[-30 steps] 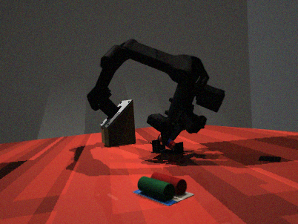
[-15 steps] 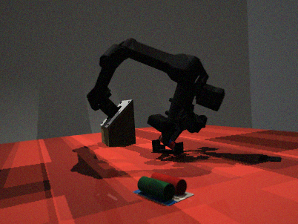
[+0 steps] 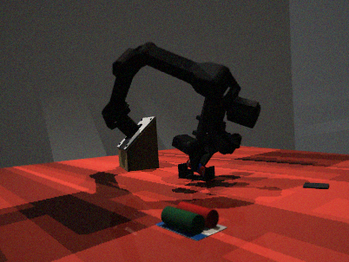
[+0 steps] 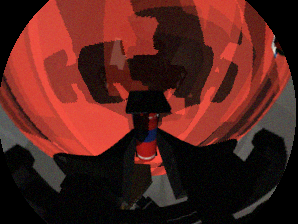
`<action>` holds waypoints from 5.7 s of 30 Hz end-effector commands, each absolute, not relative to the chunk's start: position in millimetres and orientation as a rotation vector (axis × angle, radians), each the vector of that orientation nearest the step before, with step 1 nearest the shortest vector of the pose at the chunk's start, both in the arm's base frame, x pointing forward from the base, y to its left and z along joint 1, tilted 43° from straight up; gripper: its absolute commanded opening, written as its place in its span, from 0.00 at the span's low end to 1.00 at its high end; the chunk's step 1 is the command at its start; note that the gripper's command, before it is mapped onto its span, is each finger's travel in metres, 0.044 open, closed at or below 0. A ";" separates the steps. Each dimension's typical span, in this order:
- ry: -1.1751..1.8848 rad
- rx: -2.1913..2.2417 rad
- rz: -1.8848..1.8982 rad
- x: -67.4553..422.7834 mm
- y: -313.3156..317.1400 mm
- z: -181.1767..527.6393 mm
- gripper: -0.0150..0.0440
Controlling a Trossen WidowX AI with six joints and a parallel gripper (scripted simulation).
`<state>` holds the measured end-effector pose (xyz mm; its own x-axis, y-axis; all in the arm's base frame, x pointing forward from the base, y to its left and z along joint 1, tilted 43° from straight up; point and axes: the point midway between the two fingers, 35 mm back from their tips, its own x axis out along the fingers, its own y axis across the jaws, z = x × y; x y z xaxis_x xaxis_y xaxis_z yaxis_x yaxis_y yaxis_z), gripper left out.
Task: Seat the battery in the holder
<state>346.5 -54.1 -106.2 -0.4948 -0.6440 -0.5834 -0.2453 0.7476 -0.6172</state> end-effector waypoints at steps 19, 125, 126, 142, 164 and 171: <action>2.000 -0.672 -0.540 348.3 -55.8 -111.6 0.40; 1.735 -0.688 -0.396 322.8 -64.7 -106.4 0.40; 1.735 -0.687 -0.396 322.4 -64.8 -106.3 0.40; 1.733 -0.688 -0.394 322.1 -64.8 -106.1 0.40; 1.728 -0.688 -0.390 329.9 -37.0 -78.1 0.75; 1.730 -0.680 -0.393 335.0 -3.4 -41.0 1.00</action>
